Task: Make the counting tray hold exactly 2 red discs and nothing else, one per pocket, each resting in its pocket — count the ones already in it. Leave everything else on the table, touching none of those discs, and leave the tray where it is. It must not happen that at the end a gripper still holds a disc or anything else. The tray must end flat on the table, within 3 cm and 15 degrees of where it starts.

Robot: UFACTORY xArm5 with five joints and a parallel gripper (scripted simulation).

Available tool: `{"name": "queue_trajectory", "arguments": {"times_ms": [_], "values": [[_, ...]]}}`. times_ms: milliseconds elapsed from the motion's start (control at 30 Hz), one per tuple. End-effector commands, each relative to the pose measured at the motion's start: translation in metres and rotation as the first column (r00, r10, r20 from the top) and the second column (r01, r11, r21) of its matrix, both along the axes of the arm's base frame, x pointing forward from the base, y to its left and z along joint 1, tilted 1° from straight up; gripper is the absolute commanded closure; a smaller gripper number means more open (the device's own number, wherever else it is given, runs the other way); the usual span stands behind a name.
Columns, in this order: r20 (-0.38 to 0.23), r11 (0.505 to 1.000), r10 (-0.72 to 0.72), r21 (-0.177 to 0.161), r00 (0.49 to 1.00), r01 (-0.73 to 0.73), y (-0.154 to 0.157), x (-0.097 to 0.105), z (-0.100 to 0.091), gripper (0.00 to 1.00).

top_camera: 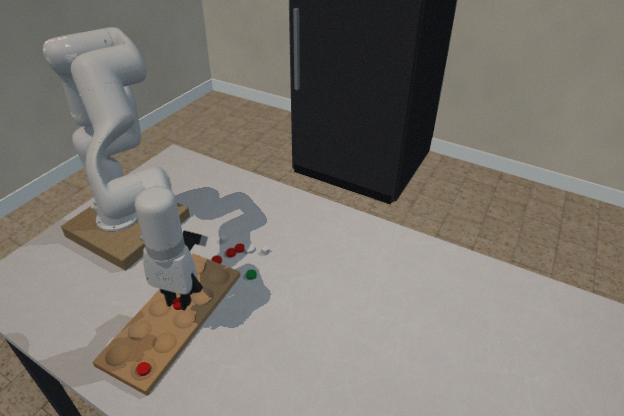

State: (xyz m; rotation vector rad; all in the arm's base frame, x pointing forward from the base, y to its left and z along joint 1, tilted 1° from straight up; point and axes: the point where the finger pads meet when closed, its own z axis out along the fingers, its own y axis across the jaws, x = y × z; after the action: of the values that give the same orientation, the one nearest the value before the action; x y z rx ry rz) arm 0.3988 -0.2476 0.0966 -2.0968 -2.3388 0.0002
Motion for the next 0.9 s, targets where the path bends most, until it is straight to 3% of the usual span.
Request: {"name": "queue_trajectory", "arguments": {"times_ms": [0, 167, 333, 500, 600, 867], "values": [[0.001, 1.000, 0.003, 0.000, 1.000, -0.003, -0.038, -0.018, 0.002, 1.00], [0.000, 1.000, 0.003, 0.000, 1.000, -0.003, -0.051, -0.027, 0.002, 1.00], [0.000, 1.000, 0.003, 0.000, 1.000, -0.003, -0.051, -0.027, -0.010, 1.00], [0.000, 1.000, 0.003, 0.000, 1.000, -0.003, -0.049, -0.027, -0.060, 1.00], [0.000, 1.000, 0.003, 0.000, 1.000, -0.003, -0.048, -0.027, -0.079, 1.00], [0.000, 1.000, 0.003, 0.000, 1.000, -0.003, -0.048, -0.027, -0.082, 1.00]]}}
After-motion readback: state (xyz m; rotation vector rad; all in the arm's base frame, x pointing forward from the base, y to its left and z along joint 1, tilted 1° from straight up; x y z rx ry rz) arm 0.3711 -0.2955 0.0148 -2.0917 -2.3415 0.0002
